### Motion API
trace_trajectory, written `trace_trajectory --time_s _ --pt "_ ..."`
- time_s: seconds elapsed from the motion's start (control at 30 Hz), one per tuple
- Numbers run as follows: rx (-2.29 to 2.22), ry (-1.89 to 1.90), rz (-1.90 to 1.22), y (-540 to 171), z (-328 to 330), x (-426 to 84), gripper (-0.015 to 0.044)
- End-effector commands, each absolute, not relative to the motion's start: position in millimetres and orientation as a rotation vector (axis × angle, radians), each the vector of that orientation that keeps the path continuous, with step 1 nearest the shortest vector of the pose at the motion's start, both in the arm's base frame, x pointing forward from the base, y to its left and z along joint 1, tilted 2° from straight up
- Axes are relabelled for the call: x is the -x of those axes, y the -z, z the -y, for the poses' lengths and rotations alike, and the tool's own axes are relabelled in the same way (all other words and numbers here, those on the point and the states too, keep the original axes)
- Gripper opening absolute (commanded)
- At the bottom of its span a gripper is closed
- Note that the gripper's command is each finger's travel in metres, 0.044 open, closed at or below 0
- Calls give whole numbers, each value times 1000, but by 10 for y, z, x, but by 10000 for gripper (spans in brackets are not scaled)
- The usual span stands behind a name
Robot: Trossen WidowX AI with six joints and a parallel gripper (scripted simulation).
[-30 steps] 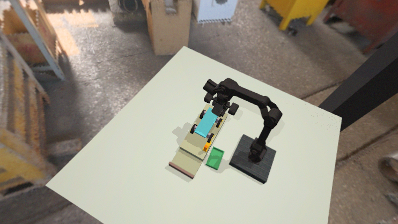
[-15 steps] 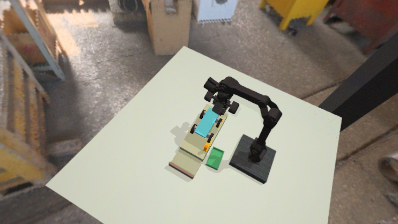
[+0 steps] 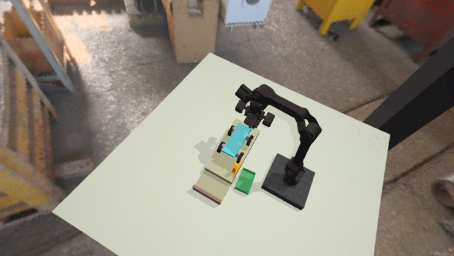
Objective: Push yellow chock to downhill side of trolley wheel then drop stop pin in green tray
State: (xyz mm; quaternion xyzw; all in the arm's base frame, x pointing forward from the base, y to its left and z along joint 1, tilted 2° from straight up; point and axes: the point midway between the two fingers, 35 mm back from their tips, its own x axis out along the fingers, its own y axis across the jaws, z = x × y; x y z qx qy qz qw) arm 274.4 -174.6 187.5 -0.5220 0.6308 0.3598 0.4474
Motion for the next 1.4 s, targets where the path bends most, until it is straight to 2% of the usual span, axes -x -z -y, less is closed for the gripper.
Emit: trace_trajectory --time_s 0.0,0.9,1.37 --pt "1298 -883 -1557 -1914 1791 -2747 0" --pt "1296 -888 -1561 -1867 1652 -1924 0" --pt "1294 -890 -1559 -1783 1343 -1997 0"
